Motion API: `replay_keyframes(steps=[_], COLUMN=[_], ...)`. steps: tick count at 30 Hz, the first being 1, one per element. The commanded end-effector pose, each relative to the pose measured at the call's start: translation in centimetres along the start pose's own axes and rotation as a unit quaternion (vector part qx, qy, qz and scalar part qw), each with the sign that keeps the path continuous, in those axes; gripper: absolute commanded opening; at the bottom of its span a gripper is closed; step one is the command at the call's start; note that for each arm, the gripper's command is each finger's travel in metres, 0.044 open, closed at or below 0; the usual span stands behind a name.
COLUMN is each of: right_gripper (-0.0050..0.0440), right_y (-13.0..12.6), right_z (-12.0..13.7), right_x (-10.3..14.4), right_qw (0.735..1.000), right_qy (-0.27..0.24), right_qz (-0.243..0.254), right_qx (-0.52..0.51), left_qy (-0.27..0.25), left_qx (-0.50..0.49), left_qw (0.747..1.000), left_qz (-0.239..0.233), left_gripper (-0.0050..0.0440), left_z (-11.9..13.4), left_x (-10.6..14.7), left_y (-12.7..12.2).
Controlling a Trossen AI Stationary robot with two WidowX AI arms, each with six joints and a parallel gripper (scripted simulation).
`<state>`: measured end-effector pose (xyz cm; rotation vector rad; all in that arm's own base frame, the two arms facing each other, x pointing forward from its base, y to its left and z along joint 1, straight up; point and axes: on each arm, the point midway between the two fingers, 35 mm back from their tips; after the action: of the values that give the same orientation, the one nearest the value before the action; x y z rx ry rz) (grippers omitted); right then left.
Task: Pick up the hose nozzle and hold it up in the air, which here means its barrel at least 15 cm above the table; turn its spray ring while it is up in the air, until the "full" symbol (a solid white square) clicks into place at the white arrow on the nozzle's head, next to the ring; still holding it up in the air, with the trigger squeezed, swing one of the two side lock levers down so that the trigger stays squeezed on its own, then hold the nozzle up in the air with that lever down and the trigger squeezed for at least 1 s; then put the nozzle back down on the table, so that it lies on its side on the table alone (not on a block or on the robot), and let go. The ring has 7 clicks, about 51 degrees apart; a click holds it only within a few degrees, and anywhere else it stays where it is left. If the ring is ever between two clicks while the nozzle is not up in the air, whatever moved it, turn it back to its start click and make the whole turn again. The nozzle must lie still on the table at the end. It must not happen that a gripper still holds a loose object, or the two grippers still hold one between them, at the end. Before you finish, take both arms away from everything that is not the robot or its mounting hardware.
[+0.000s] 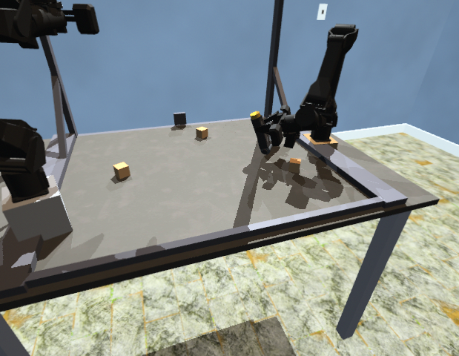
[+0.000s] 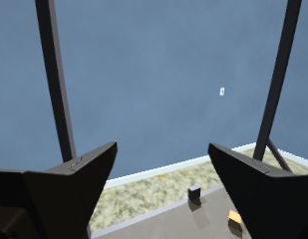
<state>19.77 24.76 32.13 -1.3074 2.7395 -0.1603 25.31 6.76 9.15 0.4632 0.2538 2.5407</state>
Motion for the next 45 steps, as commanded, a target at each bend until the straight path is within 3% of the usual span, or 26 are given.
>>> replay_keyframes(steps=[1, 45], right_gripper=[0.0410, 0.0410], right_y=[-0.1, -0.1], right_z=[-0.6, -0.6], right_x=[0.0, 0.0], right_qw=[1.000, 1.000], right_qy=[-0.007, -0.007], right_qz=[0.002, 0.002], right_qx=[-0.001, -0.001], left_qy=[0.011, 0.021], left_qx=[-0.019, -0.025], left_qw=[1.000, 0.999], left_qz=[-0.001, -0.005], left_gripper=[0.0167, 0.0167], left_z=[1.9, 6.8], left_x=[0.4, 1.7], left_y=[0.0, 1.5])
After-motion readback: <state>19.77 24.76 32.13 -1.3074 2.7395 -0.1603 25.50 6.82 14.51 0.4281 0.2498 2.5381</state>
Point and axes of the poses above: on each arm, the point midway between the two fingers, 35 mm back from their tips, its own x axis back along the fingers, its own y axis across the jaws, z = x × y, and after that the axes turned 8 degrees about x, right-handed
